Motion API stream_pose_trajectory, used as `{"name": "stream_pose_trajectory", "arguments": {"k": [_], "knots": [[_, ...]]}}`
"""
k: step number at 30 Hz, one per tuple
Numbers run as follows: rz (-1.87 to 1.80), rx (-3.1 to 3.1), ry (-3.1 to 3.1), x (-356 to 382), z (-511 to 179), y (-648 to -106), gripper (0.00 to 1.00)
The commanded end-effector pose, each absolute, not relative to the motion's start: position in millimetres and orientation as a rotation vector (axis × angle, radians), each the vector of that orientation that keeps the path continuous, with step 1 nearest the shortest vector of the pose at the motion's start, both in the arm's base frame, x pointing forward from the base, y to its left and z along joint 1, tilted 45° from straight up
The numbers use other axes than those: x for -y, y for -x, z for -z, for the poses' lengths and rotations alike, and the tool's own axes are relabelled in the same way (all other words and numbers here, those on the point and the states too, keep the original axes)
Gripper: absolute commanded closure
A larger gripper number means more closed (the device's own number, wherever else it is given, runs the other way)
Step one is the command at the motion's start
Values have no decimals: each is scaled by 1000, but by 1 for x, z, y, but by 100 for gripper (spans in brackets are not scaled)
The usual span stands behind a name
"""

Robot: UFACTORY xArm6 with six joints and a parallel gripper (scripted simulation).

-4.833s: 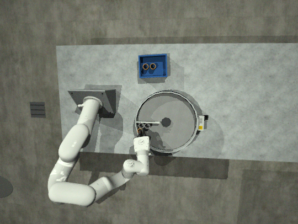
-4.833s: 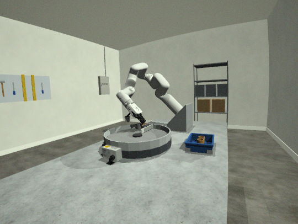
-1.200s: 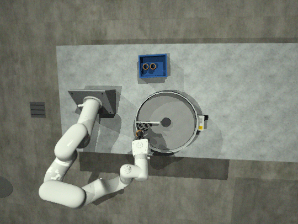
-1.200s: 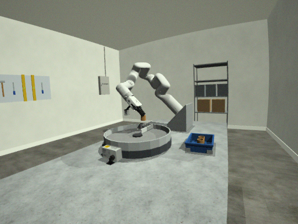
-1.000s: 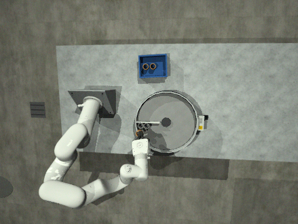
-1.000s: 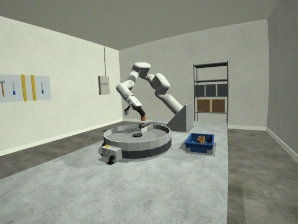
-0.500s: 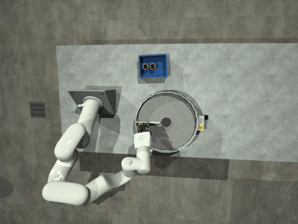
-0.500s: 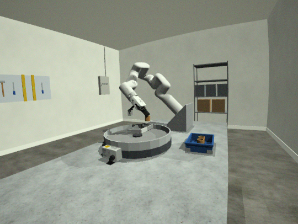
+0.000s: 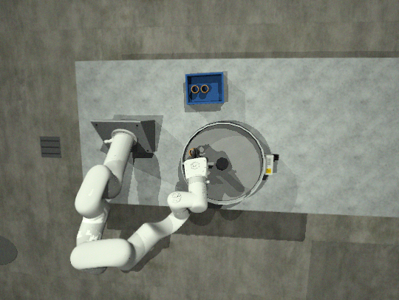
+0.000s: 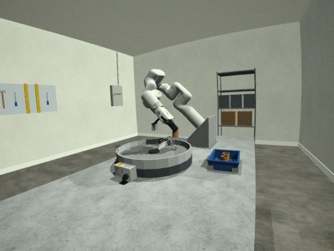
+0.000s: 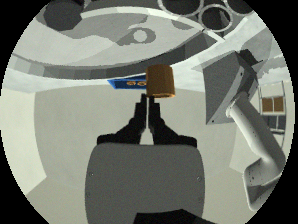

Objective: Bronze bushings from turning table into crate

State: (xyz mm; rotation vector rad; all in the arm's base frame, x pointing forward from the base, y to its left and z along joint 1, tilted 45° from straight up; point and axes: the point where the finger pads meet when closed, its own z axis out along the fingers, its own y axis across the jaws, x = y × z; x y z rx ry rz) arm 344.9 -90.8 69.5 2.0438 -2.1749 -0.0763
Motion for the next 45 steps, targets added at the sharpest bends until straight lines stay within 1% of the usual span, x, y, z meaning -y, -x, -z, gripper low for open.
{"name": "stream_pose_trajectory", "arguments": {"k": [1, 45], "knots": [[71, 2174, -2044, 68, -41, -365, 100], [71, 2174, -2044, -89, 136, -471, 100]]}}
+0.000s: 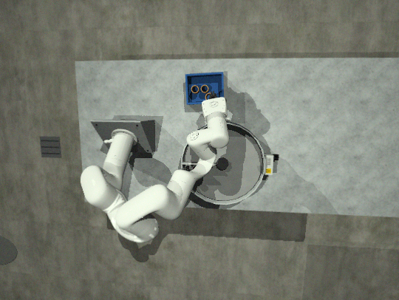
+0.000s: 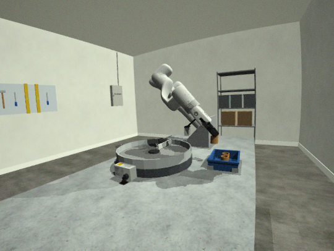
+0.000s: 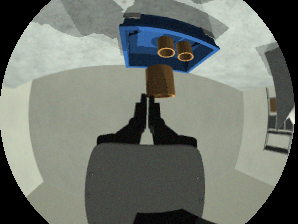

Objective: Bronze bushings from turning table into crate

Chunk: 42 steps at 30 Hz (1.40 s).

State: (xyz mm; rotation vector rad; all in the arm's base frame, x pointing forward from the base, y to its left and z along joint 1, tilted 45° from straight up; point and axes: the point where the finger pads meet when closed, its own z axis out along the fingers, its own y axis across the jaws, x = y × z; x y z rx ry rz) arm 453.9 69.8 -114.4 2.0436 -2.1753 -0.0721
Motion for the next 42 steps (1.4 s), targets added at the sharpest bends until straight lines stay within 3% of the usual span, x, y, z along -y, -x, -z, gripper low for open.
{"name": "stream_pose_trajectory", "arguments": {"k": [1, 29, 42], "knots": [[71, 2174, -2044, -89, 136, -471, 100], [71, 2174, -2044, -101, 151, -480, 100], [71, 2174, -2044, -68, 186, -473, 100]]}}
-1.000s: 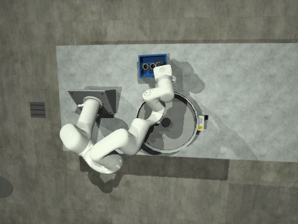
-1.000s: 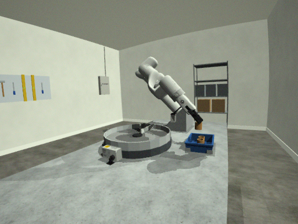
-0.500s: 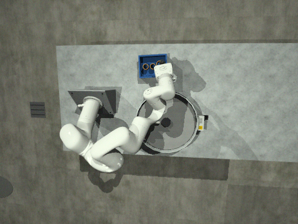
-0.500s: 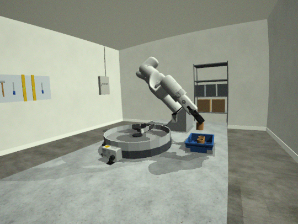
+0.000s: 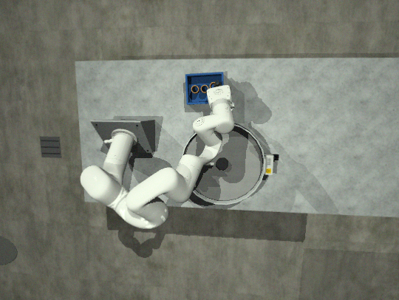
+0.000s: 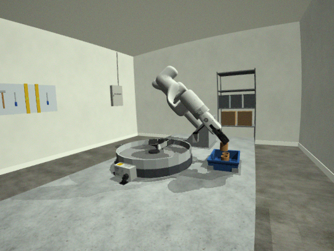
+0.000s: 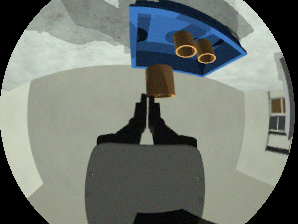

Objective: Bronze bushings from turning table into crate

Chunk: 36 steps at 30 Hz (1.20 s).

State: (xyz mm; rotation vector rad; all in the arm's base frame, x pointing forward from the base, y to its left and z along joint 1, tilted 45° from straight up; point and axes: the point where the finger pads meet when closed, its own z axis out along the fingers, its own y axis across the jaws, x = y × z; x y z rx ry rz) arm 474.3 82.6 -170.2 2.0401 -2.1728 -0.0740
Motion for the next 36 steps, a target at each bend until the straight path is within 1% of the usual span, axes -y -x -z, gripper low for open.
{"name": "stream_pose_trajectory", "arguments": {"k": [1, 36], "knots": [[71, 2174, -2044, -65, 189, -472, 100], [71, 2174, -2044, -51, 203, -469, 100]]}}
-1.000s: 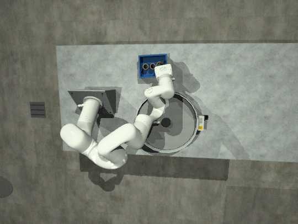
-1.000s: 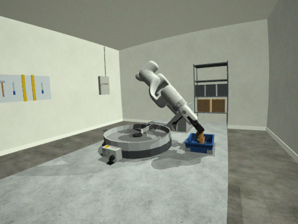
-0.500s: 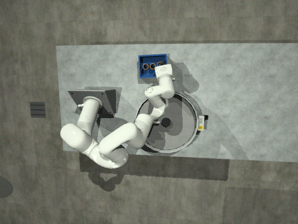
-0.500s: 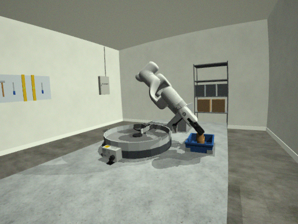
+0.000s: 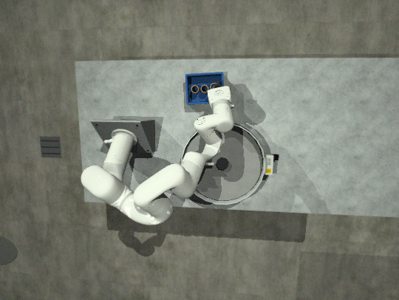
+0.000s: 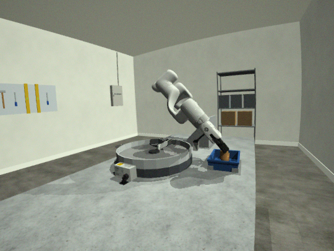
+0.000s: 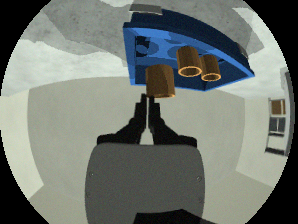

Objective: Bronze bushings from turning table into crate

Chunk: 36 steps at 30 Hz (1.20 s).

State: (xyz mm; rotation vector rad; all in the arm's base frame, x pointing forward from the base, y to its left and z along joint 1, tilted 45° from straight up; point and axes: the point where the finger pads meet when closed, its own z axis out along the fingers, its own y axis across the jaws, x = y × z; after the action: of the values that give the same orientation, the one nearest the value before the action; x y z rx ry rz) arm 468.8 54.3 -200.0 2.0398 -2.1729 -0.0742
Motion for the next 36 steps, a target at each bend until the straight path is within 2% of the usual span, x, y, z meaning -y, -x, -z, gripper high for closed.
{"name": "stream_pose_trajectory", "arguments": {"k": [1, 36], "knots": [[71, 2174, -2044, -50, 205, -469, 100], [71, 2174, -2044, -31, 224, -465, 100]]}}
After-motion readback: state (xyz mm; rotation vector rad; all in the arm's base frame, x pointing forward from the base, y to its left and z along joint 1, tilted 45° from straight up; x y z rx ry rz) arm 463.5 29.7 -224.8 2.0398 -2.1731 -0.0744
